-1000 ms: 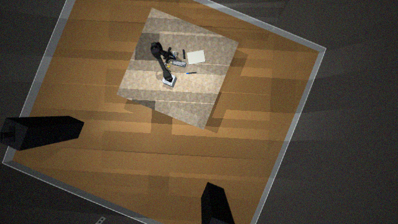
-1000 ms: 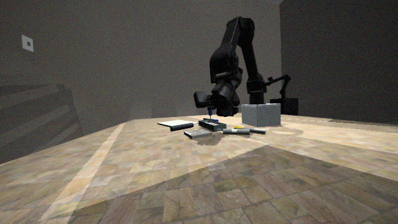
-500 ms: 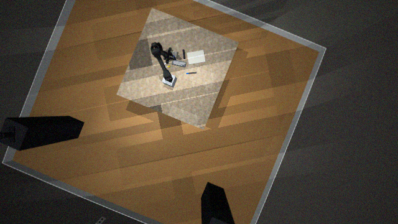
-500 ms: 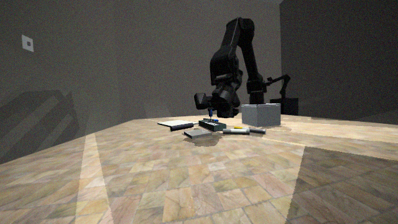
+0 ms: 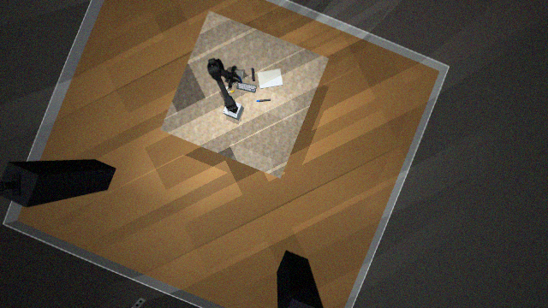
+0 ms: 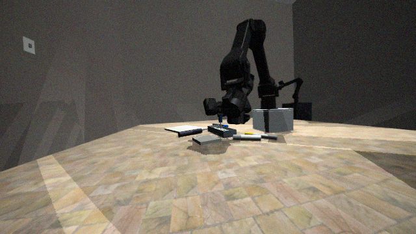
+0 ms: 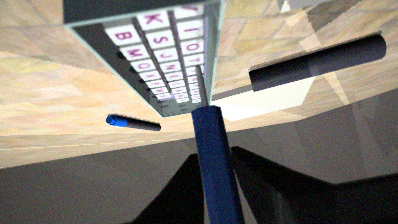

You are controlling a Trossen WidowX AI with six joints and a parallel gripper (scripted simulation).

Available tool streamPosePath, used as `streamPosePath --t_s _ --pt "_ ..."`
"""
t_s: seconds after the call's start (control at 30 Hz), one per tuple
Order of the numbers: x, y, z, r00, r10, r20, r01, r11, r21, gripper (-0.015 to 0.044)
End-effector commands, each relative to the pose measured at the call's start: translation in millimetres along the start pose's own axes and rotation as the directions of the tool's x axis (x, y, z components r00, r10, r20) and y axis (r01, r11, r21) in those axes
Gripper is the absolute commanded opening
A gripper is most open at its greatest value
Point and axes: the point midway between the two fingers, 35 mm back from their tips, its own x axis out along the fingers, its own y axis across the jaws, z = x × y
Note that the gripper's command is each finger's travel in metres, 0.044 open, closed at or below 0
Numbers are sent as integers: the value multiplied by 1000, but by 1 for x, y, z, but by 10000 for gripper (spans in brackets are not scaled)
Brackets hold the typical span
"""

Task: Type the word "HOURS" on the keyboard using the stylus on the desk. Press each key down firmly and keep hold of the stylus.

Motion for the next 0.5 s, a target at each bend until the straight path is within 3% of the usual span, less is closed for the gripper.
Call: streamPosePath --t_s 0.0,0.47 --pt "1 0 1 1000 -1 -2 1 1000 -3 81" --pt "5 0 7 1000 -1 -2 1 1000 -3 81"
